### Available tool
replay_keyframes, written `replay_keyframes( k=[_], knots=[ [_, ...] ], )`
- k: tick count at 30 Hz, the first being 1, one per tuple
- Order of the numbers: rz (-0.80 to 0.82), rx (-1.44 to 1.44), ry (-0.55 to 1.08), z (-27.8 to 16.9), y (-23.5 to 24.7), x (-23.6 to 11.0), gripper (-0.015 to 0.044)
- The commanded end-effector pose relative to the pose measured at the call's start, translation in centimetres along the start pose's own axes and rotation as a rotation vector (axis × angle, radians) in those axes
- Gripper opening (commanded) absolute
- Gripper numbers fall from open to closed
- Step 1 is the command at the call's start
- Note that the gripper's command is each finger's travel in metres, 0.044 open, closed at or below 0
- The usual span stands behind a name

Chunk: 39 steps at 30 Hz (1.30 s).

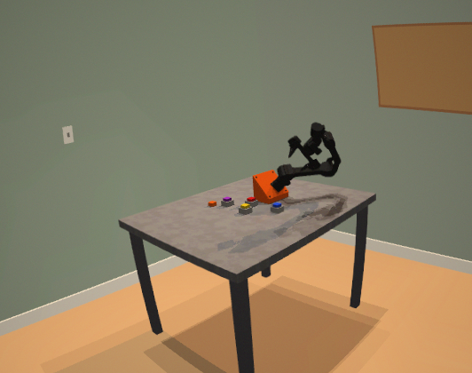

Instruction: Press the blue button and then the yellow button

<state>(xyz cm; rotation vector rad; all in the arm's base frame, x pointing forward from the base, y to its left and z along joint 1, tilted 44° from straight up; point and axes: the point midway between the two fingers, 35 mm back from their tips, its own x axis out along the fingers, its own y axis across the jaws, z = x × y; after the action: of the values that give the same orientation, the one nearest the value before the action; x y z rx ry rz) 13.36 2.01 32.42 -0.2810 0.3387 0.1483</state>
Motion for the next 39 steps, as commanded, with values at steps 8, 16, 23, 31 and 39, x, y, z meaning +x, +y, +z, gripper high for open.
replay_keyframes(
  k=[8, 16, 23, 31, 39],
  knots=[
    [0.17, 0.245, 0.23, -3.7, -1.2, 3.9, 0.04],
    [0.431, 0.655, 0.637, -10.0, -0.4, 7.8, 0.04],
    [0.576, 0.904, 0.895, -13.0, 1.1, 8.6, 0.04],
    [0.579, 0.908, 0.901, -13.1, 1.2, 8.7, 0.0374],
    [0.617, 0.934, 0.931, -15.5, 5.8, 11.6, 0.0164]
  ],
)
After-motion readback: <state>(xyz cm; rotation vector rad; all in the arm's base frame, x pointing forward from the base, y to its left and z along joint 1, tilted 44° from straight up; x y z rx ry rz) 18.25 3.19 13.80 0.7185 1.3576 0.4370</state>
